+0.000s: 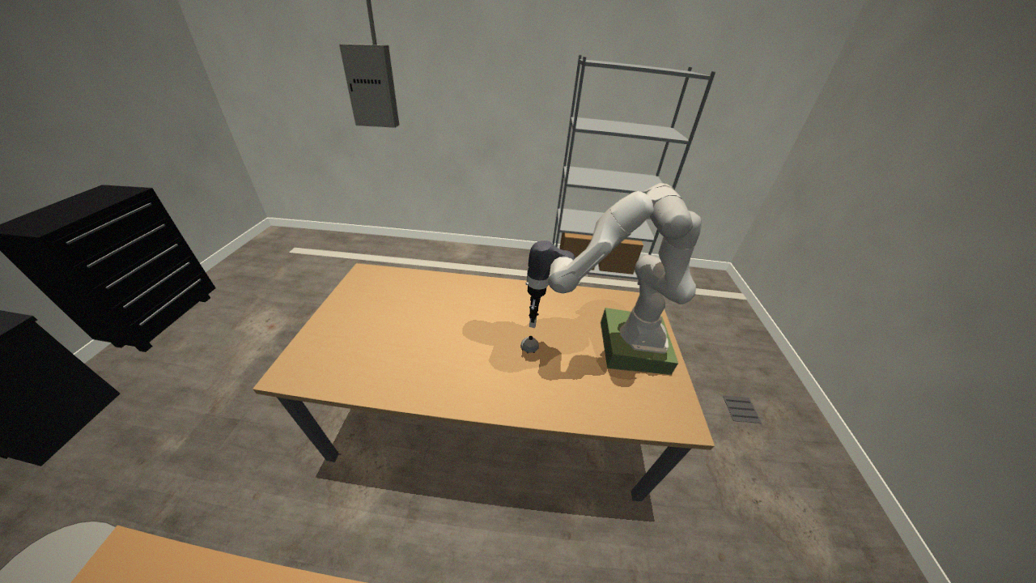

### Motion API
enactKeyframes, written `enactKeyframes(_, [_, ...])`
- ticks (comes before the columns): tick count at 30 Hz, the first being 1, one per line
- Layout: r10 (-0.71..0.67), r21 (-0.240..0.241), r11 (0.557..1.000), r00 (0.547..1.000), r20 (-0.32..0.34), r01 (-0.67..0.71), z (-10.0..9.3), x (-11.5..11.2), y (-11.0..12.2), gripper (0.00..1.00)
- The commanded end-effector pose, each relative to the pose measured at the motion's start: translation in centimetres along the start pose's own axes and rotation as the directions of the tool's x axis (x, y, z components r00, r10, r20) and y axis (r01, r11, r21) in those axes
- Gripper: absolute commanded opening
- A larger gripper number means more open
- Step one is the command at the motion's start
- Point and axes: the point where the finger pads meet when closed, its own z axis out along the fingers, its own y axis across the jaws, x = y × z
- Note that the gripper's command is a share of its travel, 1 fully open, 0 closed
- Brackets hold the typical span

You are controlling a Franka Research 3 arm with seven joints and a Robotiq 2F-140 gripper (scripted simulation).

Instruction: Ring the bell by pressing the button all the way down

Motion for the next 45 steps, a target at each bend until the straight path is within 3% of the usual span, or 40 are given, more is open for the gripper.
enactKeyframes(1, [0.007,-0.003,1.0,1.0,0.002,-0.007,-0.06,-0.05,-0.01,0.0])
enactKeyframes(45, [0.007,-0.003,1.0,1.0,0.002,-0.007,0.31,-0.05,0.04,0.0])
